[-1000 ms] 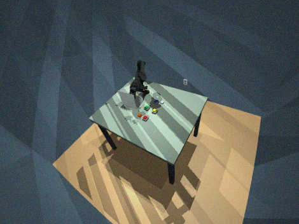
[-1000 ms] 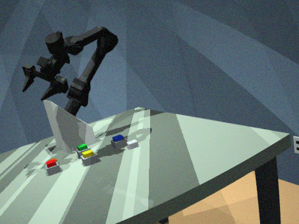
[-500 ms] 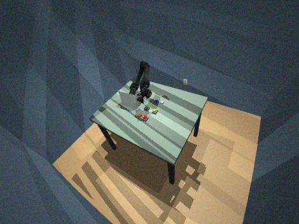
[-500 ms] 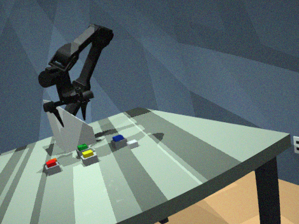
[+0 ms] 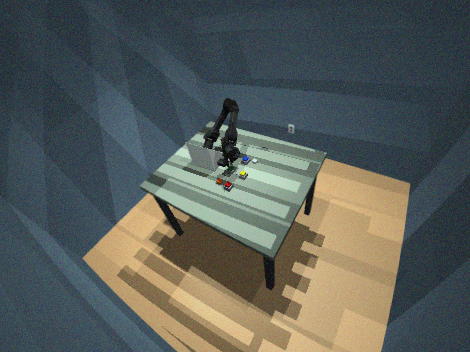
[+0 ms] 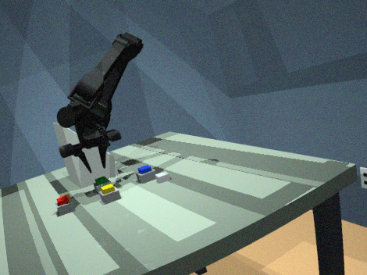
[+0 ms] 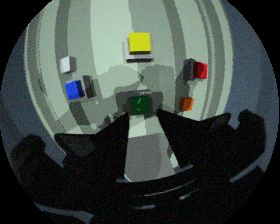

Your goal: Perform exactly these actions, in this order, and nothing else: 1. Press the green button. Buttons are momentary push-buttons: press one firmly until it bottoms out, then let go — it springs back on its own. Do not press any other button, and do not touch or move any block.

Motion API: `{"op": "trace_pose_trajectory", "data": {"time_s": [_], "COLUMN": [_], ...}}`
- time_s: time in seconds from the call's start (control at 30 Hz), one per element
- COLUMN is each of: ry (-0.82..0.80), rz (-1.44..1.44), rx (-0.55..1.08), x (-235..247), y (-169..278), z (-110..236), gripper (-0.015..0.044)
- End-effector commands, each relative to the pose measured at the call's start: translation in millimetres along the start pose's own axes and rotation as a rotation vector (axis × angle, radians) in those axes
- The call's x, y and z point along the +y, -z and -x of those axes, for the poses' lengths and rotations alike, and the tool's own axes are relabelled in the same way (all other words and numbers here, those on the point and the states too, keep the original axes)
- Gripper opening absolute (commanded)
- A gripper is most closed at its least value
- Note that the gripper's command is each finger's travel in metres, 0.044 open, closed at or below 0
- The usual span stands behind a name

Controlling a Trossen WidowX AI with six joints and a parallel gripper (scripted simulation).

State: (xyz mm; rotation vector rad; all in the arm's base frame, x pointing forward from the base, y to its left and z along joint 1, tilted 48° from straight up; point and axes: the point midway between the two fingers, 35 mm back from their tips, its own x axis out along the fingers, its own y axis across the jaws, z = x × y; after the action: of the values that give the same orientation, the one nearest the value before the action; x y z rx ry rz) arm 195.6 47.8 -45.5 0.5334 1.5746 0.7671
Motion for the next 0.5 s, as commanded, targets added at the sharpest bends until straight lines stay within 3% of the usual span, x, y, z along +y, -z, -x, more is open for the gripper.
{"op": "trace_pose_trajectory", "data": {"time_s": [0.0, 0.47], "ry": [-0.003, -0.002], "rz": [-0.004, -0.004], "rx": [-0.002, -0.002], "x": [0, 0], "y": [0, -1], "z": [-1, -11], "gripper": [0.0020, 0.0020]}}
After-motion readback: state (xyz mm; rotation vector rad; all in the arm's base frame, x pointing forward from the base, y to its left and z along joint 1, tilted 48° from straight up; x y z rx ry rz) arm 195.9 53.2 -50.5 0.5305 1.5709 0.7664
